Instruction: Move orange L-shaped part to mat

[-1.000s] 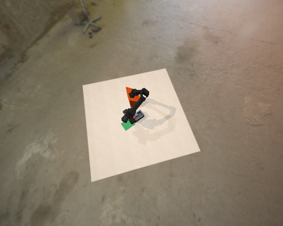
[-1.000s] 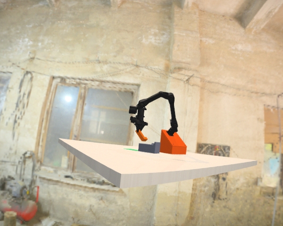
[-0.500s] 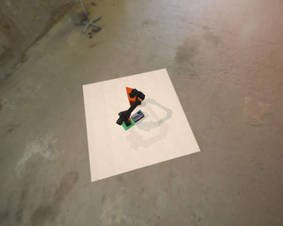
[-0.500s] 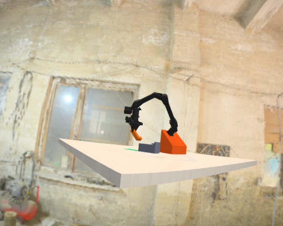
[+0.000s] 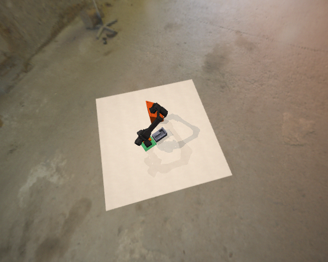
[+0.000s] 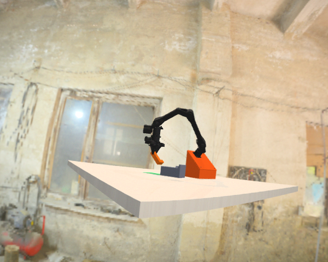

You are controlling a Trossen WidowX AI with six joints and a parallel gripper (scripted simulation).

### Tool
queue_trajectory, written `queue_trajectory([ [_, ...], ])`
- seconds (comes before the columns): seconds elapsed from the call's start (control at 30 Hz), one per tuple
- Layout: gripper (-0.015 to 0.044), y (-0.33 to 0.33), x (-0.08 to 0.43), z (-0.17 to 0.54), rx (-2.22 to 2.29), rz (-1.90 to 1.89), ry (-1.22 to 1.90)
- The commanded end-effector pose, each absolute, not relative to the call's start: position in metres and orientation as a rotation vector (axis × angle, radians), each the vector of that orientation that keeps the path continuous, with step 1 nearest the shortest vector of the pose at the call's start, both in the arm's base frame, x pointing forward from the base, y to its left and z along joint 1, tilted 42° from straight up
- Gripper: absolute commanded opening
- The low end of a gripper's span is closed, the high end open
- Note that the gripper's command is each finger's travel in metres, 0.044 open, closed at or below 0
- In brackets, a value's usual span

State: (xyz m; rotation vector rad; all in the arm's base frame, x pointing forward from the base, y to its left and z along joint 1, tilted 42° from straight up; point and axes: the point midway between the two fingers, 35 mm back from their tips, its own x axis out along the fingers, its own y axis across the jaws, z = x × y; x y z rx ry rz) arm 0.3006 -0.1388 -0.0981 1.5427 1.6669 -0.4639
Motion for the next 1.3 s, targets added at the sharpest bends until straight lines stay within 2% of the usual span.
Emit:
queue_trajectory([
  [0.0,0.0,-0.134,0.301,-0.102,1.549,-0.465,1.665],
  [1.27,0.0,-0.093,0.305,-0.148,1.55,-0.463,1.666],
])
